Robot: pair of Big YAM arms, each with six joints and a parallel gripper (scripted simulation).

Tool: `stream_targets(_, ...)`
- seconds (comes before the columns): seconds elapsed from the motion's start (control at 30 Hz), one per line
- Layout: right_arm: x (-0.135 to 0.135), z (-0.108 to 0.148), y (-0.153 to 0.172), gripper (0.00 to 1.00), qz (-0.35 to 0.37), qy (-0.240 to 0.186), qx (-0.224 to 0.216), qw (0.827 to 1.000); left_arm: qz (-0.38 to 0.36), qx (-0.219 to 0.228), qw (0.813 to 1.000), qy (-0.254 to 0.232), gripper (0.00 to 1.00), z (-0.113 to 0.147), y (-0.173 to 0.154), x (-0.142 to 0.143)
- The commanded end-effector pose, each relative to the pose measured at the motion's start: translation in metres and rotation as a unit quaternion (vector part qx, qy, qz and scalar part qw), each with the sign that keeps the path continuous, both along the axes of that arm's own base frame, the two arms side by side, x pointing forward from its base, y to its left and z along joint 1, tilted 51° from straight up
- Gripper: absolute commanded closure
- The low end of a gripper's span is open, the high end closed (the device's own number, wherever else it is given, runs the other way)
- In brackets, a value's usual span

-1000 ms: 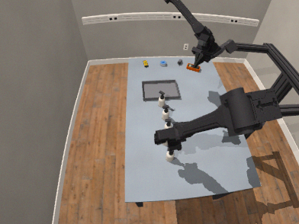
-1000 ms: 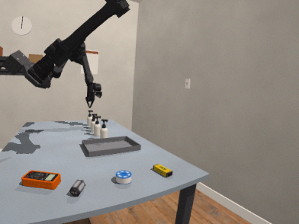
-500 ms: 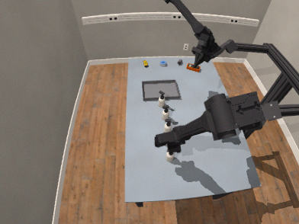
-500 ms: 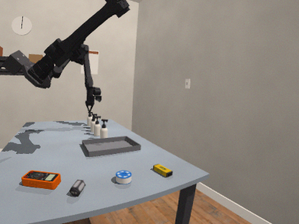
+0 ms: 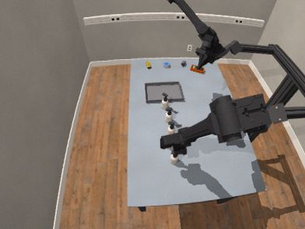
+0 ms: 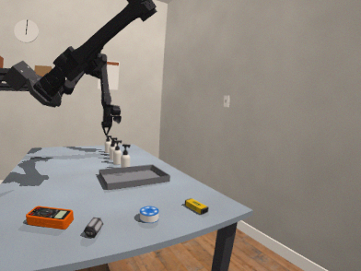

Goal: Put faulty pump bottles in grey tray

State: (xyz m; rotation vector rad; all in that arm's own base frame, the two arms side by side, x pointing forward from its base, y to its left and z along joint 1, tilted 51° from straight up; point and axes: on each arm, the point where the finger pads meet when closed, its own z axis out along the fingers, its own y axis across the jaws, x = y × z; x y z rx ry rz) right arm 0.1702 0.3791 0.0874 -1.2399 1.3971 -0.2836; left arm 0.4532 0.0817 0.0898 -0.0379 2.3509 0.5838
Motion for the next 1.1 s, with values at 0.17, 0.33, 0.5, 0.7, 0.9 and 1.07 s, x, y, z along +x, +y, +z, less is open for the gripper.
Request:
stream_targets(0.17,0.001,0.003,0.006,1.00,0.002,-0.003,0.005,1.000,-0.002,-0.004,1.000,-0.009,1.00,0.029,-0.019,-0.026)
stream_targets(0.33,0.001,0.003,0.006,1.00,0.002,-0.003,0.005,1.000,0.002,0.001,1.000,-0.011,1.00,0.040,-0.019,-0.028)
stream_targets(0.5,0.001,0.003,0.006,1.00,0.002,-0.003,0.005,1.000,0.005,0.001,1.000,-0.009,1.00,0.038,-0.014,-0.020)
stream_targets(0.7,0.001,0.003,0.006,1.00,0.002,-0.003,0.005,1.000,0.003,-0.008,1.000,-0.022,1.00,0.053,-0.026,-0.027)
stream_targets(0.9,0.001,0.003,0.006,1.00,0.002,-0.003,0.005,1.000,0.004,-0.011,1.000,-0.026,1.00,0.083,-0.043,-0.051)
stream_targets(1.07,0.001,0.003,0.006,1.00,0.002,-0.003,0.005,1.000,0.002,-0.007,1.000,-0.027,1.00,0.100,-0.052,-0.066)
